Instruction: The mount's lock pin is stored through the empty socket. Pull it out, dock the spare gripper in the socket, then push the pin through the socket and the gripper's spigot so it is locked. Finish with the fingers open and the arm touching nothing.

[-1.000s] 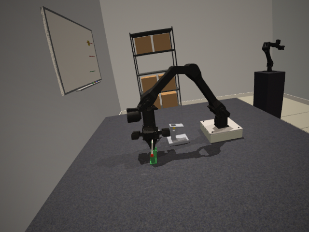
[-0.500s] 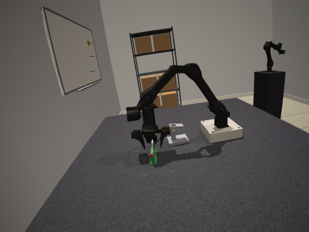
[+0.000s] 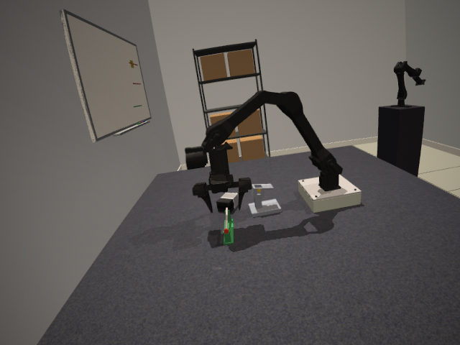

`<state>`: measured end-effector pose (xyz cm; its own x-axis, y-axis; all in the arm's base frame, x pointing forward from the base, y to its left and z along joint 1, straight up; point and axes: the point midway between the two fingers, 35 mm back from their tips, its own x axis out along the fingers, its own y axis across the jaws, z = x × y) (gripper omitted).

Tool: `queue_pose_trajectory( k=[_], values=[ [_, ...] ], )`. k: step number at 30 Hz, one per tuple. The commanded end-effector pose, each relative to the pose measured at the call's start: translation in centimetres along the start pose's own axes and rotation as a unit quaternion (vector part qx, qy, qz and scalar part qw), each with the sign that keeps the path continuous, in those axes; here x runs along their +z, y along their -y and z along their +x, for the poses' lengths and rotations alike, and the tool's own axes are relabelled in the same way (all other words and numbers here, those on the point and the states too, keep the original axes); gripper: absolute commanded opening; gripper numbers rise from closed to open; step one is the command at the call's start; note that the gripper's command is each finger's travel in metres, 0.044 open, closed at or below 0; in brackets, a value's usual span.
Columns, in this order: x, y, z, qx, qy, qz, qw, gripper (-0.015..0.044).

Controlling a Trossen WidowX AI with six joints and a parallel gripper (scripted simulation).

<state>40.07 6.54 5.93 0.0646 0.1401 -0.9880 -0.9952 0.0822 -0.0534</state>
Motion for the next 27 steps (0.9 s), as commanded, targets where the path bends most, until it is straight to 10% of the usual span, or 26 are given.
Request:
queue_pose_trajectory(
  k=[1, 27],
  values=[
    [0.2, 0.0, -1.1, 0.000, 0.000, 0.000, 1.000, 0.0440],
    [1.2, 0.5, -8.2, 0.000, 0.000, 0.000, 1.000, 0.0440]
  ],
)
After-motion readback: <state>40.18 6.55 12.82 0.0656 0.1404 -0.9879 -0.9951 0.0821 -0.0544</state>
